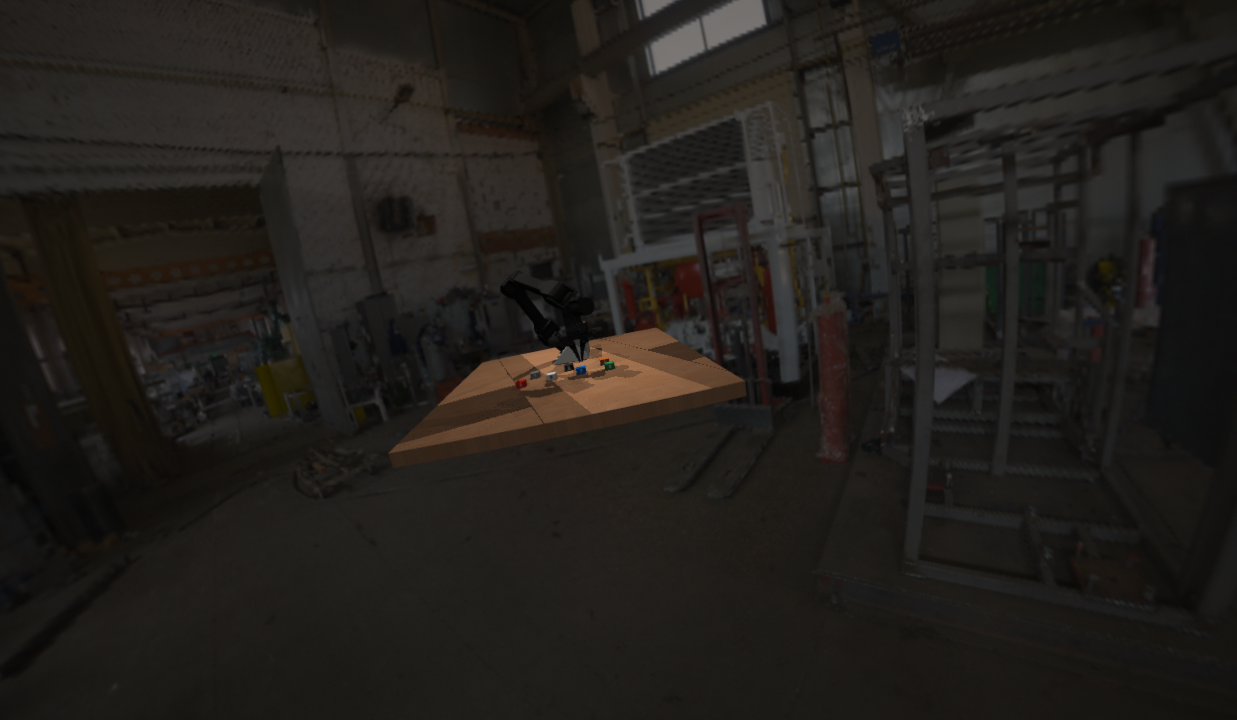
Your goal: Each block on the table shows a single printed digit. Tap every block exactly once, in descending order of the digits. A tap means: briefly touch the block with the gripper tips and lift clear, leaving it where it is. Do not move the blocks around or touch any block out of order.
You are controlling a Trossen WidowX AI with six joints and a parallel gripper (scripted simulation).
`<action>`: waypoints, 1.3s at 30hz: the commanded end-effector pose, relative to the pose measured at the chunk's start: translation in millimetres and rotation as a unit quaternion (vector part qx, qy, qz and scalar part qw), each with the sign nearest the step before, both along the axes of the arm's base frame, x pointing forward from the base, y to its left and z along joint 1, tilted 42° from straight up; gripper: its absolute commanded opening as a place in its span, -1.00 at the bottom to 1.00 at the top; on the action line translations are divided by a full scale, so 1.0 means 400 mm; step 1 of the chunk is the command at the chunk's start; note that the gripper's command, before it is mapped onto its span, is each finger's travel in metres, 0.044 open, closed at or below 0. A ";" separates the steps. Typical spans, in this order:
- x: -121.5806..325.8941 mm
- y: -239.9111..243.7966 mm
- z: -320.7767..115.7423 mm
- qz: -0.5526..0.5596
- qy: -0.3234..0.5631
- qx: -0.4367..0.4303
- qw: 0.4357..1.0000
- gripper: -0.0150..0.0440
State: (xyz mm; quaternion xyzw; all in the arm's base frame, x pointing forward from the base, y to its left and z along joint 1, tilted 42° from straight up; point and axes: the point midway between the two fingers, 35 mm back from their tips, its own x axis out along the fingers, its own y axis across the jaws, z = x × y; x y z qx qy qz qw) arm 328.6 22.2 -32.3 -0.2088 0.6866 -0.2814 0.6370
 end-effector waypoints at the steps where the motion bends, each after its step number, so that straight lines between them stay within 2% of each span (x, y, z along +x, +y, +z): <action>1: -0.006 -0.013 -0.012 0.001 0.004 -0.002 1.000 -0.42; 17: -0.011 -0.043 -0.046 0.001 0.004 -0.003 1.000 -0.42; 20: -0.003 0.001 0.004 0.001 0.003 -0.002 1.000 -0.42; 26: 0.002 0.021 0.025 0.001 0.004 -0.002 1.000 -0.42; 32: 0.018 0.135 0.158 0.001 0.004 -0.001 1.000 -0.42; 36: 0.014 0.145 0.157 0.001 0.004 -0.001 1.000 -0.42; 39: -0.049 0.236 0.093 0.002 0.003 0.003 1.000 -0.42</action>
